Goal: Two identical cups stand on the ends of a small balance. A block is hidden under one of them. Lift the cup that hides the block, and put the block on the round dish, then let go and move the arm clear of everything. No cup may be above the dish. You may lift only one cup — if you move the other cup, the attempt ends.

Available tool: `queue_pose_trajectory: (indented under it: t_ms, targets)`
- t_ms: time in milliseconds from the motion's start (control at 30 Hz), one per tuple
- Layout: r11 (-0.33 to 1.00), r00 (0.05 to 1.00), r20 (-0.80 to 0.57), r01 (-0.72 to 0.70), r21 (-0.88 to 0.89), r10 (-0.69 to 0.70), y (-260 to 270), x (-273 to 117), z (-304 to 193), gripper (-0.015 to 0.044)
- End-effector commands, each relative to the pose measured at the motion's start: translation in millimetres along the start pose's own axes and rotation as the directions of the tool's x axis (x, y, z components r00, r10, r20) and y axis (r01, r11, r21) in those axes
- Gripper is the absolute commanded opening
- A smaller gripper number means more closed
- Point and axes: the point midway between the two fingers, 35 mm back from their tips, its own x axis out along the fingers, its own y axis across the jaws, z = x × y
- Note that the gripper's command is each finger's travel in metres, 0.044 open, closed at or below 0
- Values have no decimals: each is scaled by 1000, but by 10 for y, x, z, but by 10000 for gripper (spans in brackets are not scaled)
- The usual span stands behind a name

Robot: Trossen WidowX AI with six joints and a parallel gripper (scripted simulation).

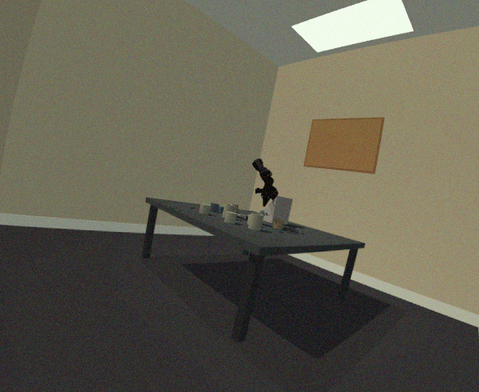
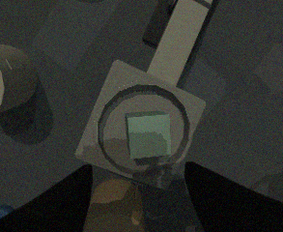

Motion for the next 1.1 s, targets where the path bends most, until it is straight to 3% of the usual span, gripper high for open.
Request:
queue_pose_trajectory:
  t_ms: [0,1067]
  targets:
    - [999,1000,10,10,-54,-9,-77,-8,57,260]
    - [998,1000,11,11,-54,-11,-84,467,67,260]
